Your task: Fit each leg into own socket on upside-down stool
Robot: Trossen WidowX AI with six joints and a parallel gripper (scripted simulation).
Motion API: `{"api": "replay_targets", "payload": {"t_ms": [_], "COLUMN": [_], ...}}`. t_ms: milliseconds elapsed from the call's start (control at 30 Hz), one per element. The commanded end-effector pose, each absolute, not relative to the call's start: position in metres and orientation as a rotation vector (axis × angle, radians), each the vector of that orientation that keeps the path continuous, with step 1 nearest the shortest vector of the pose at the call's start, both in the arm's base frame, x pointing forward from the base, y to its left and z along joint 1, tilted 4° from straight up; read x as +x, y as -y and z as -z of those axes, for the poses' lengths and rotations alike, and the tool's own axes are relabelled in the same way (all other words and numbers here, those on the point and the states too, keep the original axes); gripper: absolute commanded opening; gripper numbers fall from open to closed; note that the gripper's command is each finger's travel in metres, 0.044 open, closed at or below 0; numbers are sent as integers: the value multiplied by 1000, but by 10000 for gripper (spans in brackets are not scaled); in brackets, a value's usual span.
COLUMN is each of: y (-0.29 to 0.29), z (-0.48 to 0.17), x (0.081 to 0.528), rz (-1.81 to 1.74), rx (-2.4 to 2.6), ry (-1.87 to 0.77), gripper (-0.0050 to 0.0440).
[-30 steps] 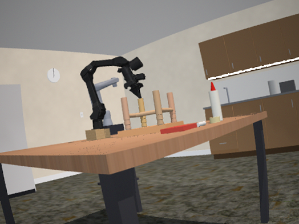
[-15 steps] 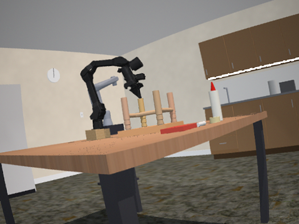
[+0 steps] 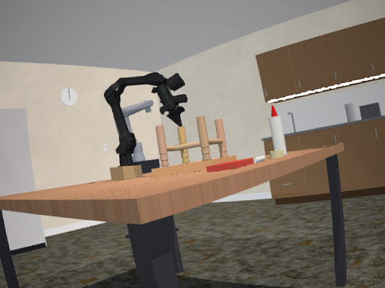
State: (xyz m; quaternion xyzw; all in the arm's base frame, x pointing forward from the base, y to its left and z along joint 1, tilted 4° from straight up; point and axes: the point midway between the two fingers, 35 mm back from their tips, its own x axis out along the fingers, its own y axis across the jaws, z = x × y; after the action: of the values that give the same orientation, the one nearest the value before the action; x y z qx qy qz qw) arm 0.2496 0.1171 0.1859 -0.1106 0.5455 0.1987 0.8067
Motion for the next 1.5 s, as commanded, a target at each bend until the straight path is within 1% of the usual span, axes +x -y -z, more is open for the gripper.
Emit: {"api": "replay_targets", "payload": {"t_ms": [0, 800, 933, 1033, 1100, 1233, 1467], "y": [-116, -115, -115, -111, -111, -96, -71], "z": [-180, -215, -211, -216, -216, -229, -241], "x": [251, 248, 249, 264, 264, 306, 363], "rz": [-411, -426, -418, -391, -391, -312, -224], "rx": [-246, -235, -234, -215, -215, -158, -97], "ry": [-1202, -1156, -1165, -1167, -1167, -1170, -1181], "gripper": [0, 0, 0, 0, 0, 0, 0]}}
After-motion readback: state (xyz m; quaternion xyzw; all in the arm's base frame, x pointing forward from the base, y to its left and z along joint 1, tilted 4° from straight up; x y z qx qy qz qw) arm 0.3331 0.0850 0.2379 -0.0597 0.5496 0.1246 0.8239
